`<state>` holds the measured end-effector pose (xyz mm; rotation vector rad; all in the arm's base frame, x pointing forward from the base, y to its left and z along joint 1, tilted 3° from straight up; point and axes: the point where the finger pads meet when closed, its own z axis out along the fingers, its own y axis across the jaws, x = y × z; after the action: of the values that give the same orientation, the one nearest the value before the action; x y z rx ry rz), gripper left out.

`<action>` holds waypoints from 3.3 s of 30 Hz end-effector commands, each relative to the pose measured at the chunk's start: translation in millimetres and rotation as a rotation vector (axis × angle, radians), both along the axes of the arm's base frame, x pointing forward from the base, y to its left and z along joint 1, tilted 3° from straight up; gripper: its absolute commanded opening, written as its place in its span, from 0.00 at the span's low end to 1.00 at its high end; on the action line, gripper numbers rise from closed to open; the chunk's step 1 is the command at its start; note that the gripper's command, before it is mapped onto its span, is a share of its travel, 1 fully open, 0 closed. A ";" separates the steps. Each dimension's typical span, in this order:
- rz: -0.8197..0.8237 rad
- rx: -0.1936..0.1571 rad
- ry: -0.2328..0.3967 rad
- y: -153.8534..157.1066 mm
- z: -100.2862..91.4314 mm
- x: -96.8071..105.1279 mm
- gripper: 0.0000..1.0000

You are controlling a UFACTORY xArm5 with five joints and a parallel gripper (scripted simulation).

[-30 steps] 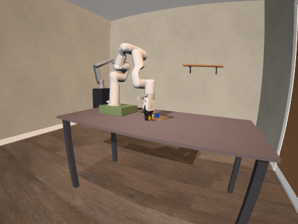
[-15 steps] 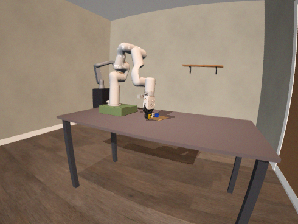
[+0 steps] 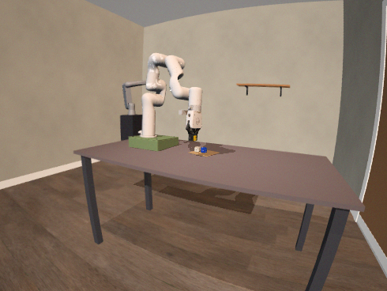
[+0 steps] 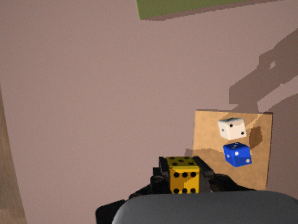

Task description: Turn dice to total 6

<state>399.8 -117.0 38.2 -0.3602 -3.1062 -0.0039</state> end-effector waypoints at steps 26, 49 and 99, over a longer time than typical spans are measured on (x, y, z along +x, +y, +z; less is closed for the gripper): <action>0.371 -0.002 -0.023 172.2 9.2 48.7 0.27; 0.519 0.004 -0.151 250.3 8.1 46.4 0.27; 0.439 0.049 -0.999 248.7 7.8 41.0 0.27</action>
<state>439.2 131.3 45.3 0.5051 -4.0324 -0.3454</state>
